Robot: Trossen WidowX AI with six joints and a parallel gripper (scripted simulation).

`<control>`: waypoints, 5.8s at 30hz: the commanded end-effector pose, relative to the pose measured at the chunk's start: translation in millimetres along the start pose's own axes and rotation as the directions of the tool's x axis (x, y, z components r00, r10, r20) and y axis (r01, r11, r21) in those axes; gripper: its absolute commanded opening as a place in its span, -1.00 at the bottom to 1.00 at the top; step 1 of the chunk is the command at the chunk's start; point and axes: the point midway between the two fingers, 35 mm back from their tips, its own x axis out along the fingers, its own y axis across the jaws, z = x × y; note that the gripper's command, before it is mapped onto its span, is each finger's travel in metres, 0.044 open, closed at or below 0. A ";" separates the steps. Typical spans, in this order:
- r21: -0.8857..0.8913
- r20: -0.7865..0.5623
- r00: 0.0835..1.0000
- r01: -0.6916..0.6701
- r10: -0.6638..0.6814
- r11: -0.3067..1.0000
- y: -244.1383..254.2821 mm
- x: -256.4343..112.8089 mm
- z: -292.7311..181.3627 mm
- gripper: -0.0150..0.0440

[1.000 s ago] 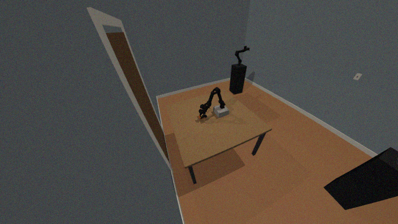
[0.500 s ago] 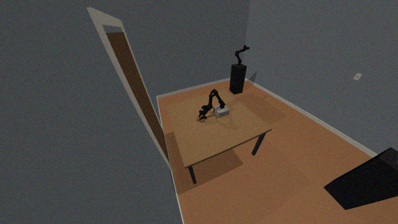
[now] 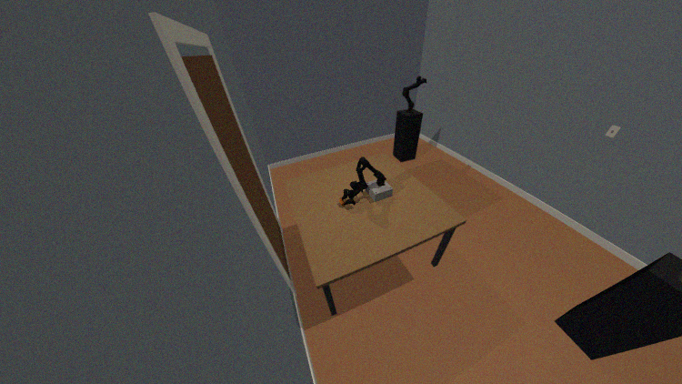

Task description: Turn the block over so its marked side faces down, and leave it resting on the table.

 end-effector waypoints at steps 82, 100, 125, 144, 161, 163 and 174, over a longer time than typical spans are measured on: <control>0.003 -0.188 0.982 0.004 -0.003 1.000 -0.9 -8.3 18.1 1.00; 0.007 -0.456 0.890 0.003 0.001 1.000 -0.6 -65.2 49.4 1.00; 0.006 -0.854 0.519 0.003 0.004 1.000 -0.6 -44.6 91.4 1.00; 0.006 -0.866 0.500 0.002 0.004 1.000 -0.4 -24.2 56.2 1.00; 0.006 -0.866 0.500 0.002 0.004 1.000 -0.3 -12.5 36.2 1.00; 0.006 -0.866 0.500 0.002 0.004 1.000 -0.3 -10.9 33.3 1.00; 0.006 -0.866 0.500 0.002 0.004 1.000 -0.3 -4.4 21.1 0.91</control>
